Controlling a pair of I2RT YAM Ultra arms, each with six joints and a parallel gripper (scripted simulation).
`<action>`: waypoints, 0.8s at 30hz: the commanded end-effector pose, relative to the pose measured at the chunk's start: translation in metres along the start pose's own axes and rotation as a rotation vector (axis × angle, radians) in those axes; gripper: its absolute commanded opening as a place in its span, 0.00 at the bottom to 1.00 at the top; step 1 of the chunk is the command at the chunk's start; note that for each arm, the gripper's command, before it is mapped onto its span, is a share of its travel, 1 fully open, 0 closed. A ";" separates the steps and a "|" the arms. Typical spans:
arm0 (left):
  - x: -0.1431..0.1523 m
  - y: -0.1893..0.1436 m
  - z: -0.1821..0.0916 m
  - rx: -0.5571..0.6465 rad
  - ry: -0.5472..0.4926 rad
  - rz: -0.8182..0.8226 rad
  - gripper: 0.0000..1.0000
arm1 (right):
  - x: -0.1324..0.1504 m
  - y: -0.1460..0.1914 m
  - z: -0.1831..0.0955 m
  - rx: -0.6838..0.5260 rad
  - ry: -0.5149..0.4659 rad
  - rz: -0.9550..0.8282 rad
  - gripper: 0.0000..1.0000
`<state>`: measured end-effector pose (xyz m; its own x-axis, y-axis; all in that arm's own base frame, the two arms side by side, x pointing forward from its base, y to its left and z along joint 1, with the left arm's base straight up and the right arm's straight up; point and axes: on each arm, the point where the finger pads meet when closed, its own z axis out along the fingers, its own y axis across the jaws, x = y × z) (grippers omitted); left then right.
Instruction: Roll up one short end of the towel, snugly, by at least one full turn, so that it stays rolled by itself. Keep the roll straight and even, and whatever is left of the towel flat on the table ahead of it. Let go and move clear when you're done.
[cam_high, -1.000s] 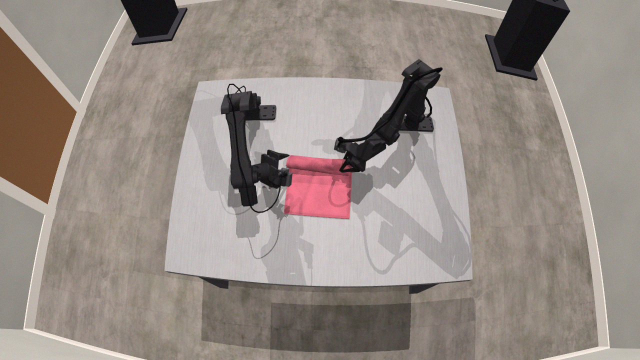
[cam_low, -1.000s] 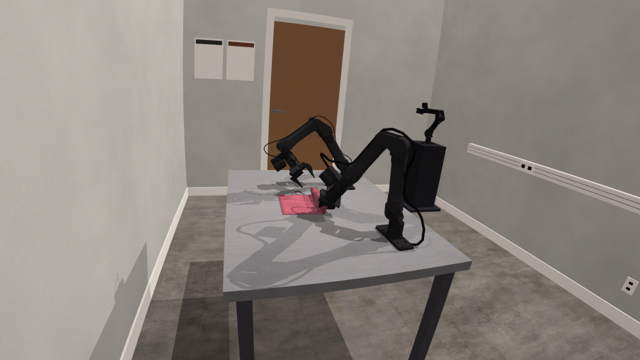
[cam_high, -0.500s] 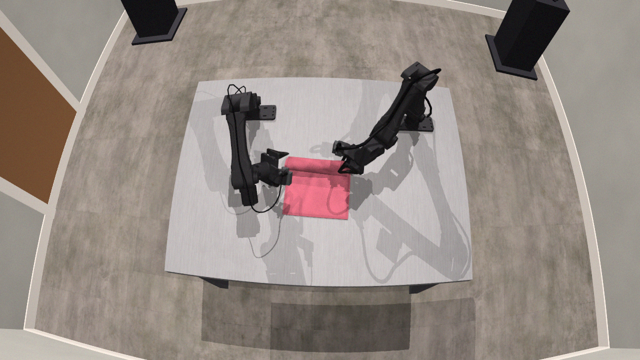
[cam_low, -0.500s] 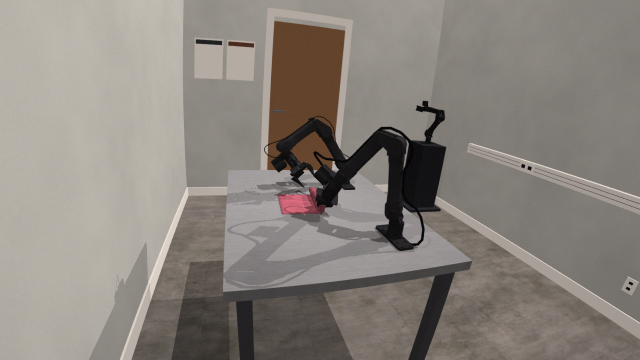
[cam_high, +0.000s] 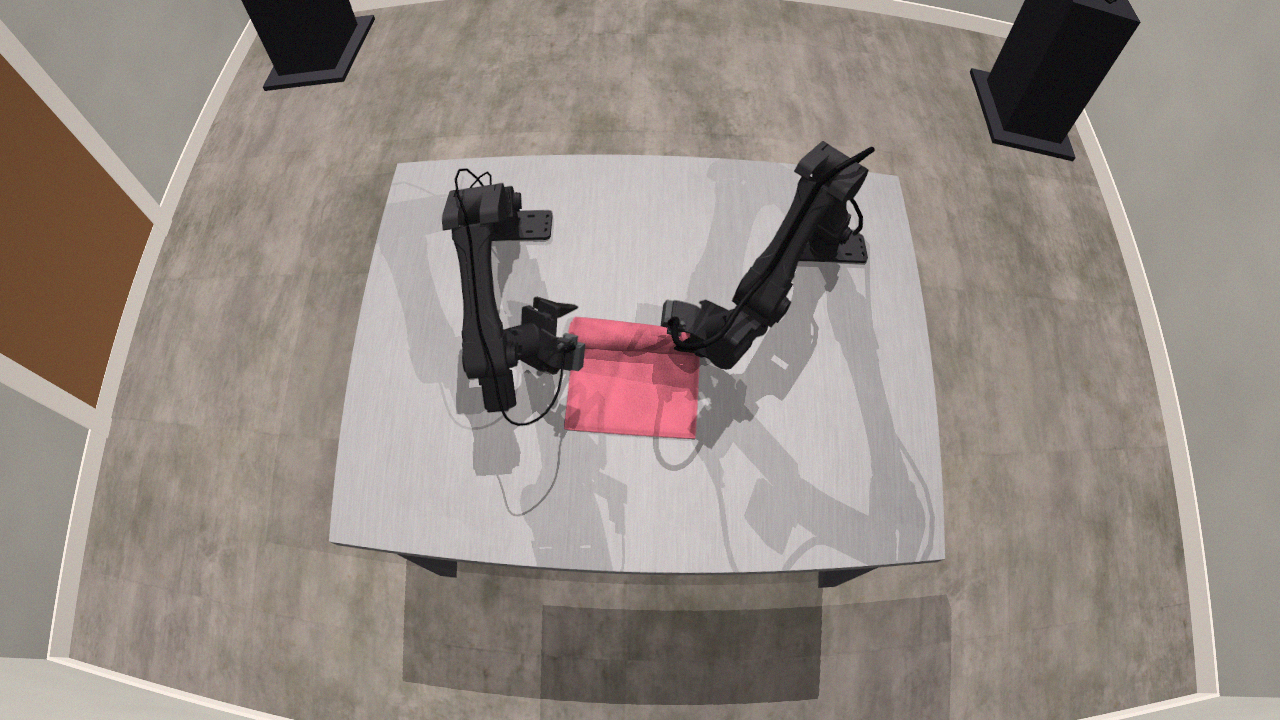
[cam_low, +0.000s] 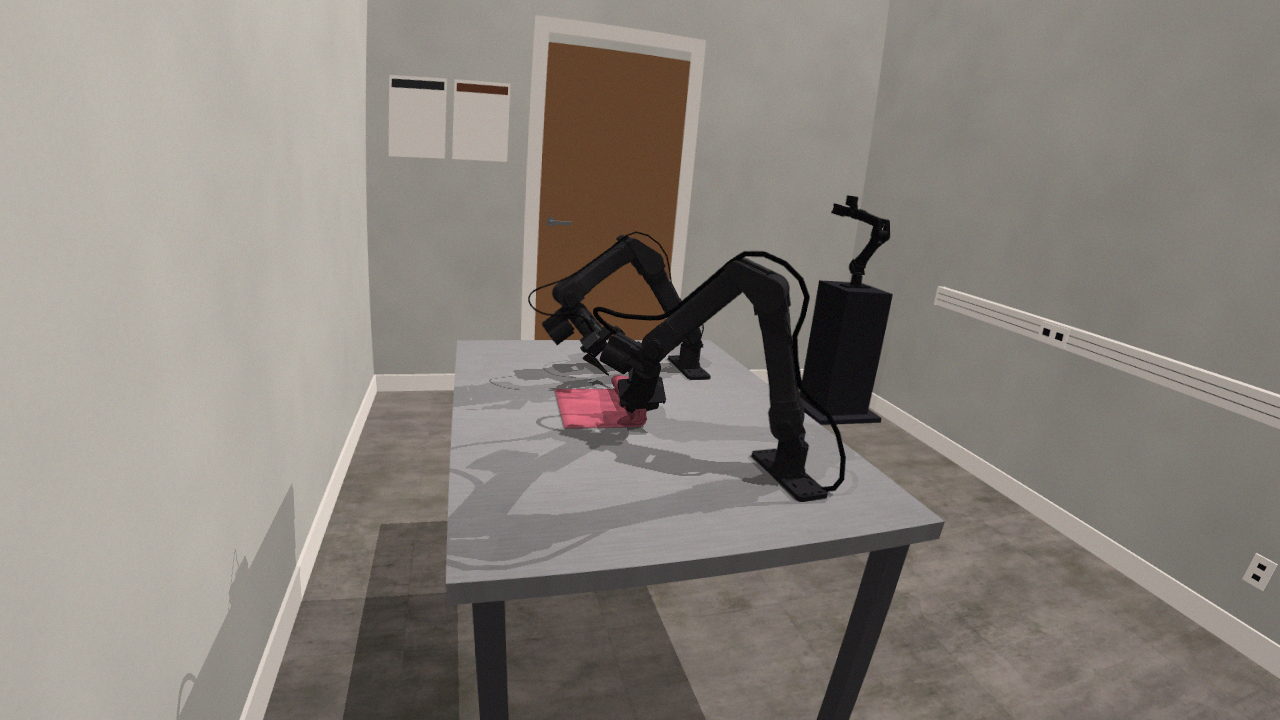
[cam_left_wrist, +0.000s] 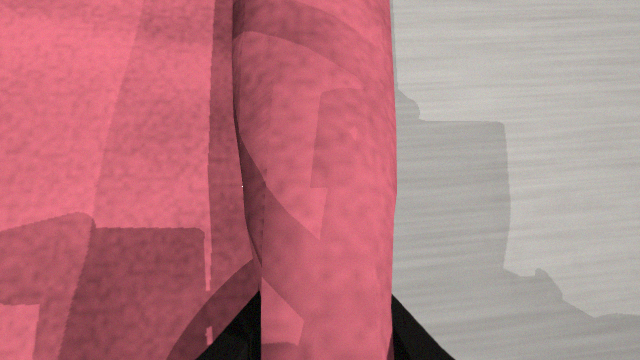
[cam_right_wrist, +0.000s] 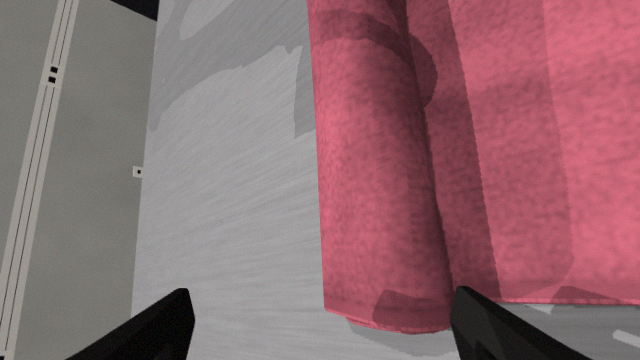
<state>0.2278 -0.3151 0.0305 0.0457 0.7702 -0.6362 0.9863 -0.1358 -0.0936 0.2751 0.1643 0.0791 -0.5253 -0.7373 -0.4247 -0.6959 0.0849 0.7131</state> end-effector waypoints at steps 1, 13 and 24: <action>-0.007 -0.009 -0.005 0.163 -0.018 -0.097 0.30 | -0.006 -0.002 -0.004 -0.008 -0.005 -0.024 0.85; -0.009 -0.009 -0.007 0.384 -0.021 -0.285 0.30 | -0.006 -0.002 -0.004 -0.008 -0.005 -0.024 0.85; -0.010 -0.010 -0.008 0.518 -0.023 -0.398 0.30 | -0.006 -0.002 -0.004 -0.008 -0.005 -0.024 0.85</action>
<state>0.2237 -0.3158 0.0310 -0.2956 0.8111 -0.5047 0.7801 -0.1000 -0.6176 0.2751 0.1642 0.0791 -0.5253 -0.7374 -0.4246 -0.6957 0.0849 0.7133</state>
